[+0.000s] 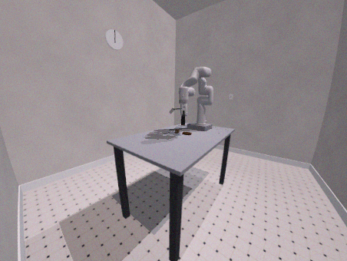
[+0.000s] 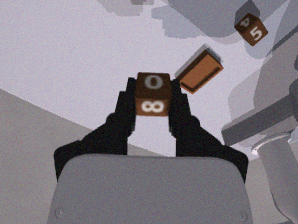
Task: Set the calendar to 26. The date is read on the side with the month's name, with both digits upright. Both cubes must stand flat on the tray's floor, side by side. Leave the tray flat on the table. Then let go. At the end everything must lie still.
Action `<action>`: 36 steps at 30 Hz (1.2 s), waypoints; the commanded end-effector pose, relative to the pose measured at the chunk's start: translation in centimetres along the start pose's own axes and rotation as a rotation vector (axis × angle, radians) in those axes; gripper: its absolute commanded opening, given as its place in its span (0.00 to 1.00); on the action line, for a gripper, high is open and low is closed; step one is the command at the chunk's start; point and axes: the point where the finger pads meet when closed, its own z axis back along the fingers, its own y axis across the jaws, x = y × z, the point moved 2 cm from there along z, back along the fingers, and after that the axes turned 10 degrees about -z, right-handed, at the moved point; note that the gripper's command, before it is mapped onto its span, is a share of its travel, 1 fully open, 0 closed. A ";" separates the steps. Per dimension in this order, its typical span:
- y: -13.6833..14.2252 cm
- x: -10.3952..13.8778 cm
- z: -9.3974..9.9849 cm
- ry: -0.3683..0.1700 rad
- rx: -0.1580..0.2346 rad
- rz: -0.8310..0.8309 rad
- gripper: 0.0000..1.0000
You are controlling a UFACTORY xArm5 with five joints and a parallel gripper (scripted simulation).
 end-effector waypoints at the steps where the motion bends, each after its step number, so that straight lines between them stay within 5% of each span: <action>1: 0.0 0.9 0.2 0.003 -0.005 0.162 0.27; 36: 1.6 6.7 0.3 0.006 -0.002 1.238 0.27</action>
